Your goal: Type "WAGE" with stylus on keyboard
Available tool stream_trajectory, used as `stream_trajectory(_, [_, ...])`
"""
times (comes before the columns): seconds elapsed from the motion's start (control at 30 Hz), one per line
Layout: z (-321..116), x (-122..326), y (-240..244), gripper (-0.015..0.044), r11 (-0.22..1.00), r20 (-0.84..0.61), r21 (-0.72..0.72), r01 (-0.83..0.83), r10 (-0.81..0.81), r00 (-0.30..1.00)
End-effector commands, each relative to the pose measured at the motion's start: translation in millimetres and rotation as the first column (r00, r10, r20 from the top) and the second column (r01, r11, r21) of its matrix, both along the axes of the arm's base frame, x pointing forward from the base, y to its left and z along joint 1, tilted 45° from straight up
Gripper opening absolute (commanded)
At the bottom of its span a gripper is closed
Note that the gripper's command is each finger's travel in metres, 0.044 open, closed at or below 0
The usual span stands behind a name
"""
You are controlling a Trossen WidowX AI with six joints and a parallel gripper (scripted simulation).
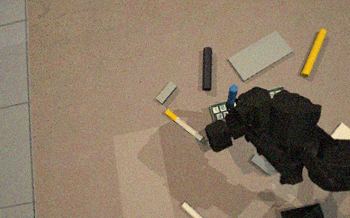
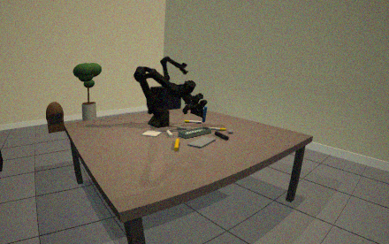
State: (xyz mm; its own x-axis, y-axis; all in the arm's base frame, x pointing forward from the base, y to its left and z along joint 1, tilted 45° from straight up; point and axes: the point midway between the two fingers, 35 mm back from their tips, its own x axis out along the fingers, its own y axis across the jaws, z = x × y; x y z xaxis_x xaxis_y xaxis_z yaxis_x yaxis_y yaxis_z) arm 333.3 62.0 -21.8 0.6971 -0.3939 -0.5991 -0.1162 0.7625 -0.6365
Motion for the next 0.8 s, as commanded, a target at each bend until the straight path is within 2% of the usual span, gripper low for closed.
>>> stream_trajectory(0.0, [15.0,-2.4,-8.5,0.0,1.0,0.067,-0.022,-0.003,0.005,0.998])
stream_trajectory(0.37, [58.8,-17.5,-32.1,0.0,0.997,0.256,-0.083,0.013,0.009,0.967])
stream_trajectory(0.77, [44.4,-19.5,-46.7,0.0,0.996,0.258,-0.084,0.014,0.008,0.966])
